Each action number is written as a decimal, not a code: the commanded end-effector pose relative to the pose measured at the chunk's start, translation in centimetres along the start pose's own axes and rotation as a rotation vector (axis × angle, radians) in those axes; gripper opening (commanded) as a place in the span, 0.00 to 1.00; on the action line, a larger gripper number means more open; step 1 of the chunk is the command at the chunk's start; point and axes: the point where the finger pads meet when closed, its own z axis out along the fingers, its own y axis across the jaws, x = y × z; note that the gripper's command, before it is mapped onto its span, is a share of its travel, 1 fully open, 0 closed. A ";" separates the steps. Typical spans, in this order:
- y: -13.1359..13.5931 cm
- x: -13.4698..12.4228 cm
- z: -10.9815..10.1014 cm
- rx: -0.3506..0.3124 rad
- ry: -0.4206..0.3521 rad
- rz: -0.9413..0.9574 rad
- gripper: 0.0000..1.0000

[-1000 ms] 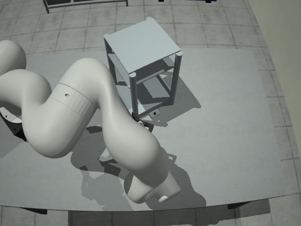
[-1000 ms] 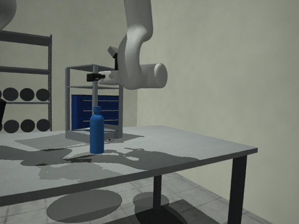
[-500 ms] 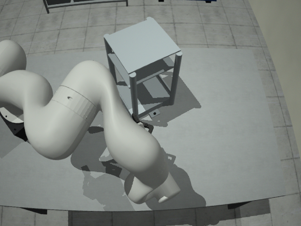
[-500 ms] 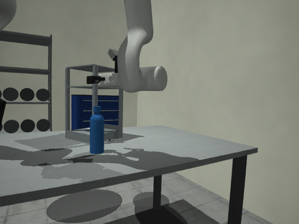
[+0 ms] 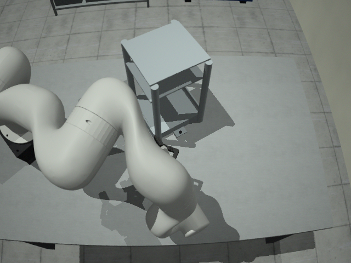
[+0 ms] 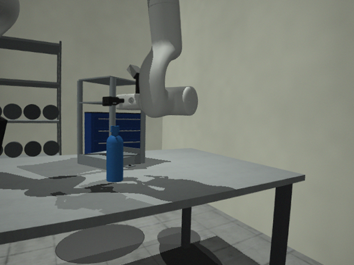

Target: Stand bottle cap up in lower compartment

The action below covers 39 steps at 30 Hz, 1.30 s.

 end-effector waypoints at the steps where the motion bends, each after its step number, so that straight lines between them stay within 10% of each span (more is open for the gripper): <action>1: 0.0 -0.6 -0.1 0.000 -0.001 -0.001 0.84; 39: 0.1 -10.9 0.0 0.000 -0.001 -0.001 0.84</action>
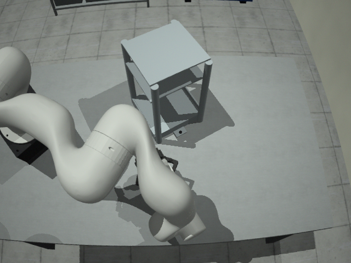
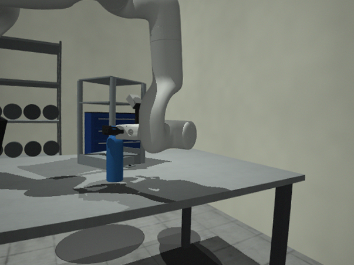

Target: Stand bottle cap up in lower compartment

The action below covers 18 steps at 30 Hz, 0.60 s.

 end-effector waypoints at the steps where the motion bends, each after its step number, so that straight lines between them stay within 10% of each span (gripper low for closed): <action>1: 0.0 -1.3 -0.1 0.000 0.000 -0.001 0.84; 18: 0.1 -5.1 0.0 0.000 0.000 -0.001 0.84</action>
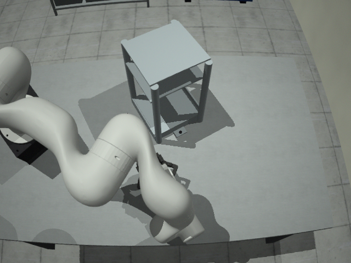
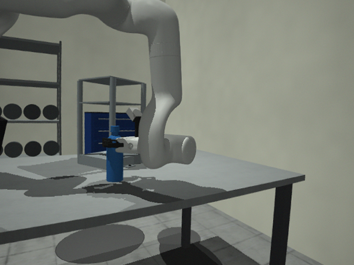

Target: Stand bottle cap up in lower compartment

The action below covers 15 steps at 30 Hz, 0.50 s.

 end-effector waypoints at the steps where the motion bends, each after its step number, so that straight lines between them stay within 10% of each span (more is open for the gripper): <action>1: 0.0 -0.9 -0.1 0.000 0.000 -0.001 0.84; 15: 0.0 -2.8 0.0 0.000 0.000 -0.001 0.84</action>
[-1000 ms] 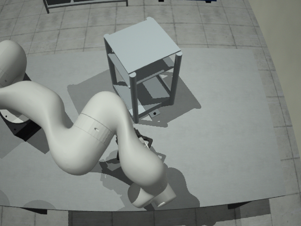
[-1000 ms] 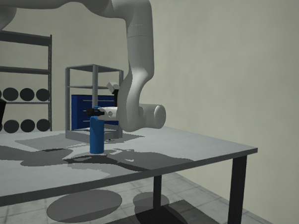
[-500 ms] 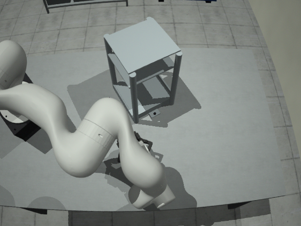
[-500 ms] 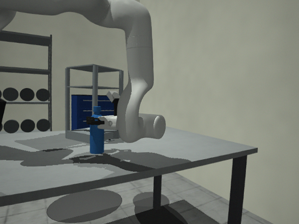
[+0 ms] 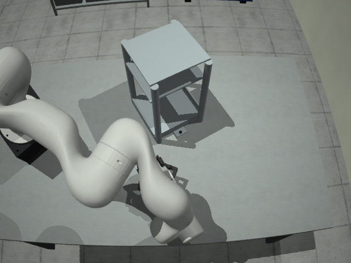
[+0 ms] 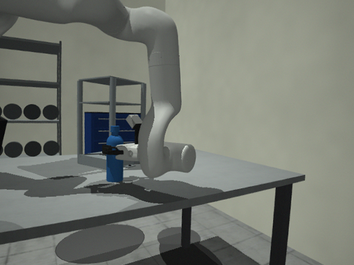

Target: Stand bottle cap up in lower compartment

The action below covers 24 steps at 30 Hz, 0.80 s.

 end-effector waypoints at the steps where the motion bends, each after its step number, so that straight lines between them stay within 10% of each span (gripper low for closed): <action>1: 0.0 -0.5 -0.1 0.000 -0.001 -0.001 0.84; 24: 0.0 -1.5 -0.1 0.000 -0.001 -0.001 0.84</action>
